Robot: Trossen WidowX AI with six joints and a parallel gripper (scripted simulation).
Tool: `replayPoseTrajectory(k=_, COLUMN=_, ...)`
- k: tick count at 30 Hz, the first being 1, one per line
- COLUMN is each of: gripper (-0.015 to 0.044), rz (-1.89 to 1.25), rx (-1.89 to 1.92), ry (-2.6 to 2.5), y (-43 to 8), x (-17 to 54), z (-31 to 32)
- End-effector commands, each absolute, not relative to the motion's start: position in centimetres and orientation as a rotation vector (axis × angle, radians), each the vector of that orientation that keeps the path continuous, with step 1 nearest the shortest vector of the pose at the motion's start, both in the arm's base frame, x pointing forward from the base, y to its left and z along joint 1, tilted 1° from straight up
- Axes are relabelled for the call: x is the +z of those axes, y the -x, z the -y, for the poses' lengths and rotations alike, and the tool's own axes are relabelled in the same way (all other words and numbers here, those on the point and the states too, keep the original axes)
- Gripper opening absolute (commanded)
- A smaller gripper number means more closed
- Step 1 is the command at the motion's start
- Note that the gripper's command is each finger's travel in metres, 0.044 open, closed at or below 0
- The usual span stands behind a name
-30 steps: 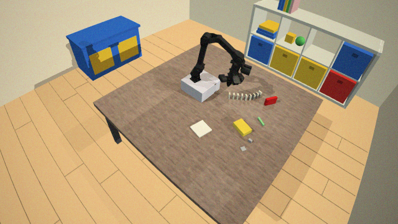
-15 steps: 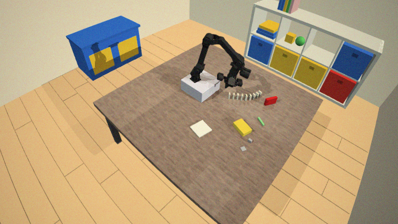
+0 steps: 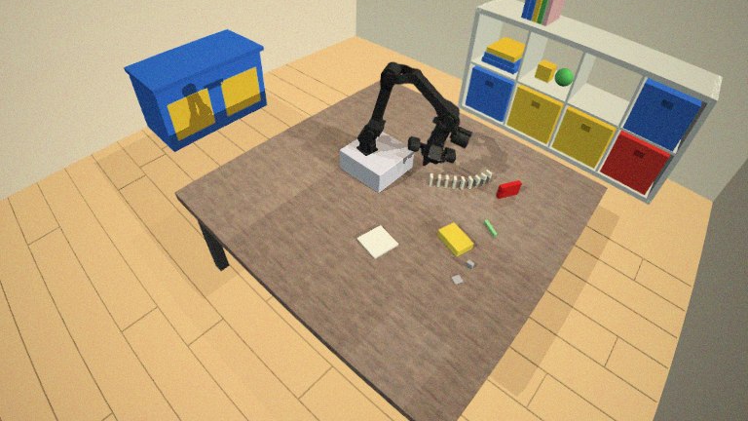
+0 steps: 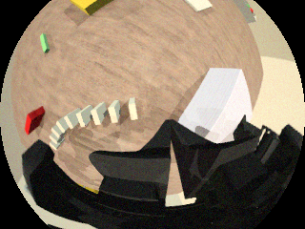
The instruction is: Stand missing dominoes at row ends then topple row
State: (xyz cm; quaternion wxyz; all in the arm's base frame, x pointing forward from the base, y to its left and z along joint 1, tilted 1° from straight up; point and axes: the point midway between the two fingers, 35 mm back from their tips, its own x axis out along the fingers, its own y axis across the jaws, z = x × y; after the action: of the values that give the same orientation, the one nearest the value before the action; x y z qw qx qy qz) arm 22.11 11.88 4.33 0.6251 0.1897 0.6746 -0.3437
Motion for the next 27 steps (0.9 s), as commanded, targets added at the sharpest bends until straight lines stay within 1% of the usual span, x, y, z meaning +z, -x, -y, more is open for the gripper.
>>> replayPoseTrajectory(k=1, gripper=0.0, rz=-1.542, rx=-0.794, ry=-0.437, y=-22.2, x=4.3, z=-11.9)
replayPoseTrajectory(k=23, gripper=0.0, rz=-1.542, rx=-0.794, ry=-0.437, y=-22.2, x=4.3, z=-11.9)
replayPoseTrajectory(k=25, gripper=0.0, rz=-1.542, rx=-0.794, ry=-0.437, y=-22.3, x=3.2, z=-11.9)
replayPoseTrajectory(k=27, gripper=0.0, rz=-1.542, rx=-0.794, ry=-0.437, y=-22.5, x=0.2, z=-12.0)
